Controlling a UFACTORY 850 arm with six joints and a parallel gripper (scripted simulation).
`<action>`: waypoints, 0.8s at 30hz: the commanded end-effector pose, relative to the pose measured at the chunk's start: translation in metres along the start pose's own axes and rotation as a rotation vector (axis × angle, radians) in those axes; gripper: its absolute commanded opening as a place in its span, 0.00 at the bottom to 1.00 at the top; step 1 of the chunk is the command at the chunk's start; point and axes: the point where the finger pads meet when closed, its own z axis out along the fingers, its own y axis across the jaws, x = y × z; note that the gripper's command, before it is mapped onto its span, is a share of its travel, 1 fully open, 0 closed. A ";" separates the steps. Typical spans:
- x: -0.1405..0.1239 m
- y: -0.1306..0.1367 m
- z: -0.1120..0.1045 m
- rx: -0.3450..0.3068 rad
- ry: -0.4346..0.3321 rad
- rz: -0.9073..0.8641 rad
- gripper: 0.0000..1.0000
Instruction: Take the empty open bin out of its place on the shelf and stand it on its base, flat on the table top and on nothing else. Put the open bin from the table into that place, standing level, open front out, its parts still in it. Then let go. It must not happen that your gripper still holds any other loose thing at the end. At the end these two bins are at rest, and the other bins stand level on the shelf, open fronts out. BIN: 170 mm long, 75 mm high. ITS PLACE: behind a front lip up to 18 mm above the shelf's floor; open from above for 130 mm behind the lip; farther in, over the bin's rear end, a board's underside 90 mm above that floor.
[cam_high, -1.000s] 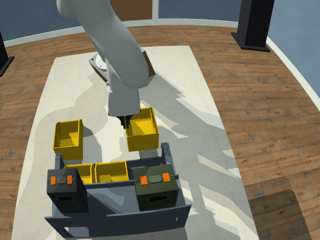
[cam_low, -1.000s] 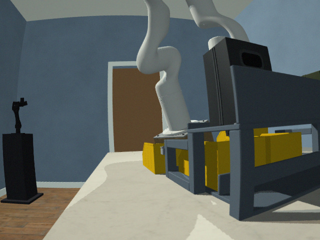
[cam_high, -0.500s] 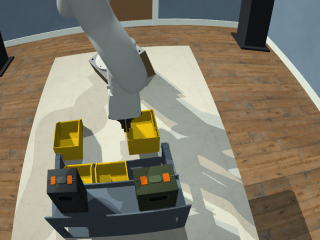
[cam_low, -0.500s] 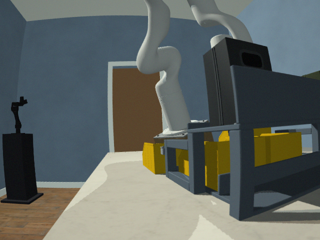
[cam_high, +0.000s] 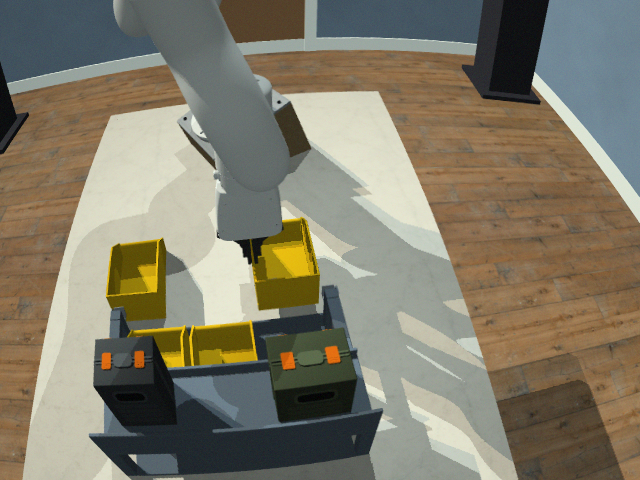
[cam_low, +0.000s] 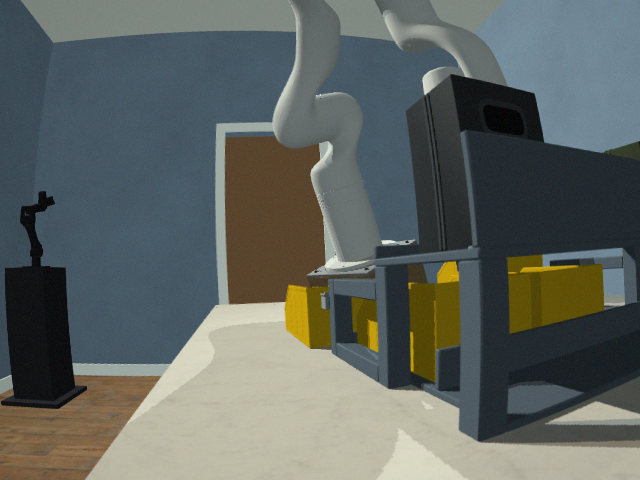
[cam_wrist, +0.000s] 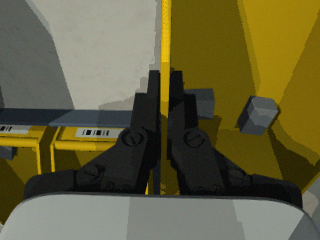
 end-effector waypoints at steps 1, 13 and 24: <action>-0.002 0.000 -0.002 0.001 0.033 0.000 0.00; -0.006 0.000 -0.007 0.000 0.132 0.000 0.00; -0.010 0.000 -0.013 -0.001 0.249 0.000 0.00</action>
